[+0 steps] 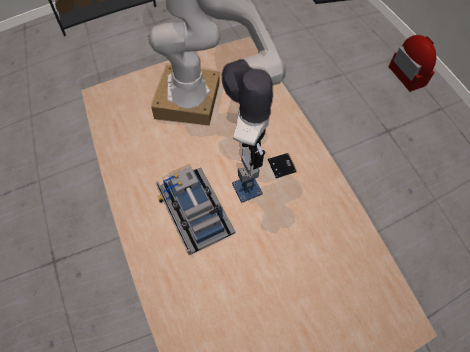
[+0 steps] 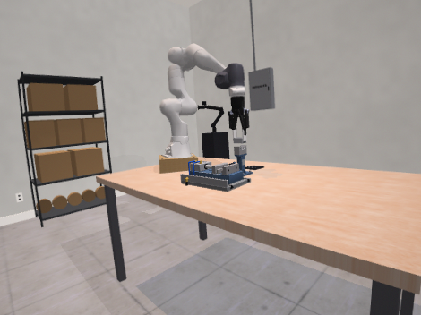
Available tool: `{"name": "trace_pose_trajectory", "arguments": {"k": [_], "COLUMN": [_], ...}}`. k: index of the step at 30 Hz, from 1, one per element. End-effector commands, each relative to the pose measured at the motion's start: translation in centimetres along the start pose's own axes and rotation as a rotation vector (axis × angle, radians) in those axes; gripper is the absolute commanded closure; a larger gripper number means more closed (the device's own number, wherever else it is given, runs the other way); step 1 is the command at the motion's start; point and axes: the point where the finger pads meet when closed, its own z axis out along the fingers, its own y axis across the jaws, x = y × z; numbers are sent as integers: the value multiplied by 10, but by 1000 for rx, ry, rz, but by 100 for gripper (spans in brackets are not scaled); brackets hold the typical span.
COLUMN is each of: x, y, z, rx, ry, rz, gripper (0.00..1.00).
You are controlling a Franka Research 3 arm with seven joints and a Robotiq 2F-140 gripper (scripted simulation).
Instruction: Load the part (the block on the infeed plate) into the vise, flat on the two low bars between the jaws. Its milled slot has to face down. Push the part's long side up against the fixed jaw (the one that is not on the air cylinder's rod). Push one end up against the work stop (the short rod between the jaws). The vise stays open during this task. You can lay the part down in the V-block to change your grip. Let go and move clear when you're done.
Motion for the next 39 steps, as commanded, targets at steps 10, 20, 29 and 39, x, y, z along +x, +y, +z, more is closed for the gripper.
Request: {"name": "trace_pose_trajectory", "arguments": {"k": [10, 20, 29, 39], "x": [0, 0, 0, 0], "y": [-1, -1, -1, -1], "z": [-16, -32, -41, -47], "rx": [1, 1, 1, 1], "ry": [-1, -1, -1, -1], "rz": [2, 2, 2, 2], "gripper": [100, 100, 100, 100]}}
